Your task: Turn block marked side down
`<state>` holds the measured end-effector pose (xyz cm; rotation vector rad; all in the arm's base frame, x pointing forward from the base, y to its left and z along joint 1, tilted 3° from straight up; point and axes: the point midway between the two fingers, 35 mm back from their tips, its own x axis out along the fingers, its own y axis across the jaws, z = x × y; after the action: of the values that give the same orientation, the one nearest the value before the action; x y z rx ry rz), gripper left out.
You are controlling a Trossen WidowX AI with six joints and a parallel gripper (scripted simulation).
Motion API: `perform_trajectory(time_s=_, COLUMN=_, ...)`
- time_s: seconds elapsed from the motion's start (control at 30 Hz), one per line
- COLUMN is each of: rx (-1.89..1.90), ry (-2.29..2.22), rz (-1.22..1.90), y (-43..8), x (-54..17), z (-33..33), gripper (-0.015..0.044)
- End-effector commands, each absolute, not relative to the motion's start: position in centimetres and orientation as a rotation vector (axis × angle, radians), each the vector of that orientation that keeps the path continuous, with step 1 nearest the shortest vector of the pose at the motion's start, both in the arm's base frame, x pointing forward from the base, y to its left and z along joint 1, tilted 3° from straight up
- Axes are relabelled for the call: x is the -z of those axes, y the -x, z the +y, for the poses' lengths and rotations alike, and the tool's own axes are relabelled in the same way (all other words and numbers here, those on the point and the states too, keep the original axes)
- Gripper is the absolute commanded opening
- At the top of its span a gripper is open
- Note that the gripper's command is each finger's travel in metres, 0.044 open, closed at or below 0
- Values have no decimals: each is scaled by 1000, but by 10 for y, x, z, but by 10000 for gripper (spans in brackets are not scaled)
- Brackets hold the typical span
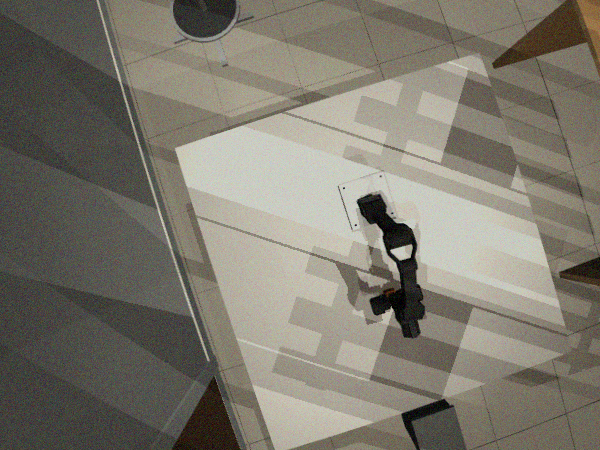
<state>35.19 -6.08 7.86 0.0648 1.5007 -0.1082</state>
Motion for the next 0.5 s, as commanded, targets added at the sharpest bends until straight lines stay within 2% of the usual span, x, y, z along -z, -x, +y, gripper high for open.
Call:
perform_trajectory(time_s=0.0, rx=104, ry=-65, rz=1490, y=-352, x=-83, z=-60, gripper=0)
perform_trajectory(time_s=0.47, rx=107, ry=-56, rz=1278, y=-355, x=-76, z=-61, gripper=0)
